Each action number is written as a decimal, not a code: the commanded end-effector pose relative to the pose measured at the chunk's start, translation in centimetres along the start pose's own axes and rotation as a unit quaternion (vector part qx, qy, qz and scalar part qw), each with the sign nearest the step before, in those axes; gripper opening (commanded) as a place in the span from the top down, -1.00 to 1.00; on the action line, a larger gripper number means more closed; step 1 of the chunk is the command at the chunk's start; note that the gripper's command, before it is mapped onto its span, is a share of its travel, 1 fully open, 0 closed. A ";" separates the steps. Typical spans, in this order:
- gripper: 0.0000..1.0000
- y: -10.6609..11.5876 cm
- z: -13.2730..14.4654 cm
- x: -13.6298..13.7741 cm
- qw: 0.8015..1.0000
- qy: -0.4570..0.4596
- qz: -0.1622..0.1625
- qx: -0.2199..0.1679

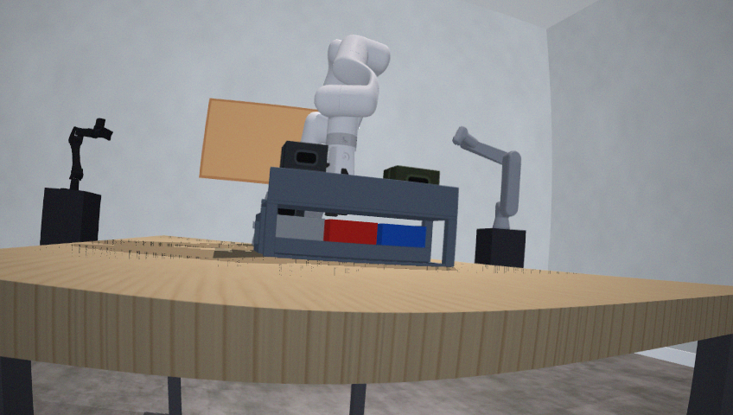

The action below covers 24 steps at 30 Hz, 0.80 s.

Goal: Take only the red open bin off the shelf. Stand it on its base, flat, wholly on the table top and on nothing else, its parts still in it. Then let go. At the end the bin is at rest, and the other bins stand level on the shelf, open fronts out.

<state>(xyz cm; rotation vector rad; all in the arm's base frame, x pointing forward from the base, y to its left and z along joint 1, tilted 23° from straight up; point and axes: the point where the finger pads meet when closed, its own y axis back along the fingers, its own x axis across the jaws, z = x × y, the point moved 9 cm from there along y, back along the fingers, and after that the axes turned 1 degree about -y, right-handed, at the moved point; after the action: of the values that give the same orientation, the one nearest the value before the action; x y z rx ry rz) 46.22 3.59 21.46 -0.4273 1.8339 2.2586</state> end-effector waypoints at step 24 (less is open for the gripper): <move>-1.00 -4.5 0.0 0.1 1.000 0.000 -0.001 0.000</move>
<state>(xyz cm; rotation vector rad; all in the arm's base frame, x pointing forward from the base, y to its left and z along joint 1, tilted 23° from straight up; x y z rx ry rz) 47.52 4.57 17.20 -0.4268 1.8341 2.2590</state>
